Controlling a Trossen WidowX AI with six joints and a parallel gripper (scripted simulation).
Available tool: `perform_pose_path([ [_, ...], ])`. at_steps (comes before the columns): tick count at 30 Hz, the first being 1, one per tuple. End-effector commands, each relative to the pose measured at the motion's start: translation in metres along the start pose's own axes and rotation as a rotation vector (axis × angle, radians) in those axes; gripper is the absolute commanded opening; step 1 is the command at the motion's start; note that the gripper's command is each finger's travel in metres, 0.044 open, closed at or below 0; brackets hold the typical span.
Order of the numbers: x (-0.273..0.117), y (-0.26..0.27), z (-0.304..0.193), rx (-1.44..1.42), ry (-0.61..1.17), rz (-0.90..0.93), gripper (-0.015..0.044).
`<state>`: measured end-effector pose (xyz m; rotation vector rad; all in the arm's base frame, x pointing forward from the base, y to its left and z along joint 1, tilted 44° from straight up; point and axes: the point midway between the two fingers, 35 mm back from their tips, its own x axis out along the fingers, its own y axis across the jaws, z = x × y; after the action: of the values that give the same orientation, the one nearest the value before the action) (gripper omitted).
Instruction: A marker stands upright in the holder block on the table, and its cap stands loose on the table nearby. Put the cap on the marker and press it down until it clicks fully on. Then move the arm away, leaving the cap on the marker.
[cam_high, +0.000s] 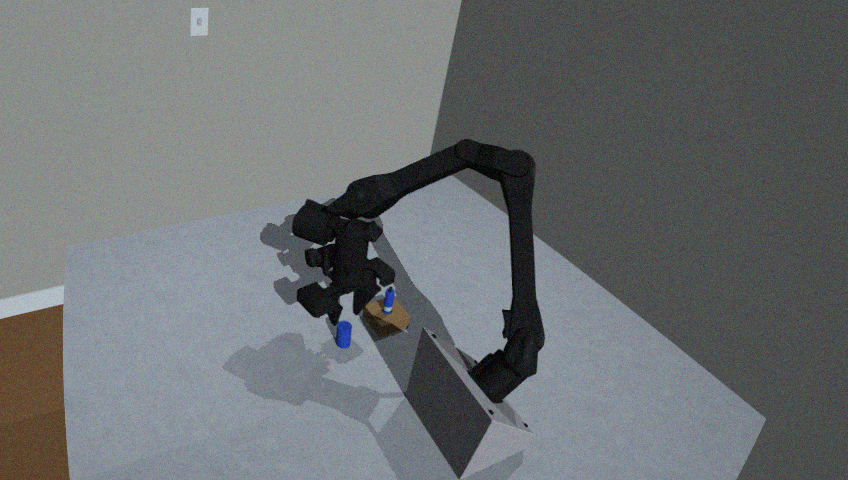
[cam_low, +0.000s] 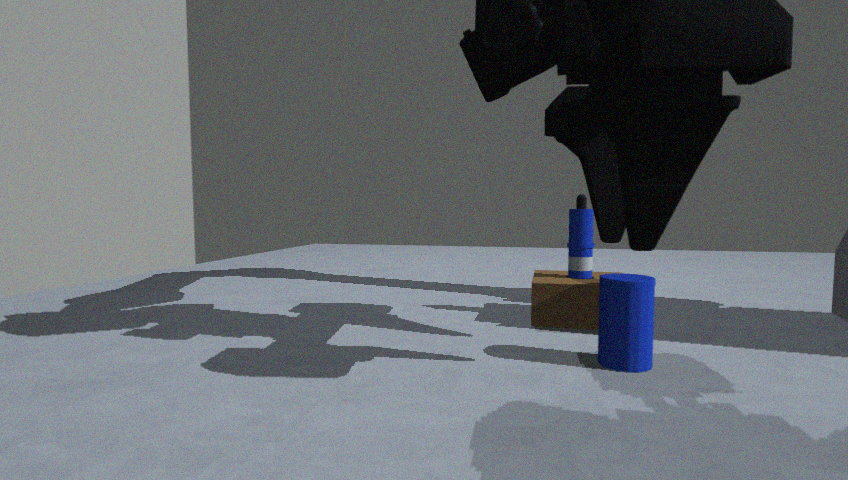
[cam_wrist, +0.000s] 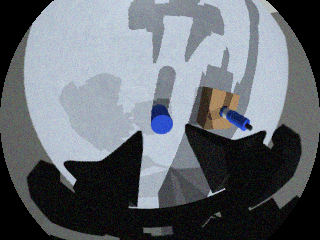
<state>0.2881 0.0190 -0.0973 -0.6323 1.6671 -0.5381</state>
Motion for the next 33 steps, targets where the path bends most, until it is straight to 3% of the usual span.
perform_pose_path([
  [1,0.006,0.000,0.000,-0.007,-0.002,-0.003,0.0247],
  [33,0.055,0.000,-0.002,-0.006,-0.002,-0.005,0.0247],
])
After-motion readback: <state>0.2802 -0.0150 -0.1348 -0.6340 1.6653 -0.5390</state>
